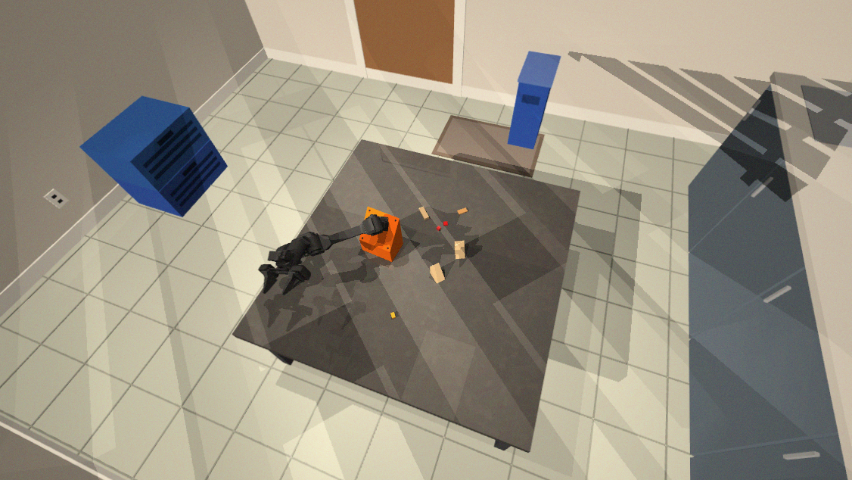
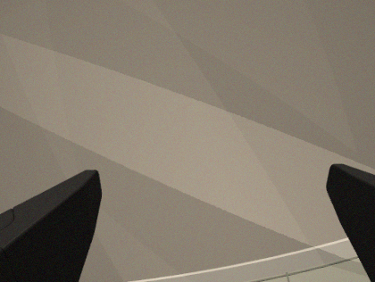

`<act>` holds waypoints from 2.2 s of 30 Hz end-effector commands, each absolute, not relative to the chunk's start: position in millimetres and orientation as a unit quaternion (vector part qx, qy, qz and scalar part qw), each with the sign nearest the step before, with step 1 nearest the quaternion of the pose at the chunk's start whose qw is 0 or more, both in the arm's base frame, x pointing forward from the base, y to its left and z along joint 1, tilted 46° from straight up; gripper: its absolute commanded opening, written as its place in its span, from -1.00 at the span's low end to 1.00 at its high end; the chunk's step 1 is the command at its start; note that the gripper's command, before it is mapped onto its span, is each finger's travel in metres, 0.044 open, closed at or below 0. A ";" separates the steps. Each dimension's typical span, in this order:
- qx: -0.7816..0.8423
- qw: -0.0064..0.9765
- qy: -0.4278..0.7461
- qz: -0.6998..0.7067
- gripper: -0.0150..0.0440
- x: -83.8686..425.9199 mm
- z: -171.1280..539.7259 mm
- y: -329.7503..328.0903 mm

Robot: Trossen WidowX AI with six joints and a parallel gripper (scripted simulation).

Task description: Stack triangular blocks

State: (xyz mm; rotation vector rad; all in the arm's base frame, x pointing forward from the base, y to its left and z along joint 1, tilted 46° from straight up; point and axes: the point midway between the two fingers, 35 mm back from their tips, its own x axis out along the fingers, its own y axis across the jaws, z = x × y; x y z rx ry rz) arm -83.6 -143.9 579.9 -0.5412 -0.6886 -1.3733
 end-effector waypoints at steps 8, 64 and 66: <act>-0.348 0.723 -0.249 -0.542 1.00 19.9 606.5 -101.7; -0.748 0.394 0.516 0.134 1.00 448.4 39.4 43.8; -0.746 0.343 0.548 0.157 1.00 436.8 7.0 39.3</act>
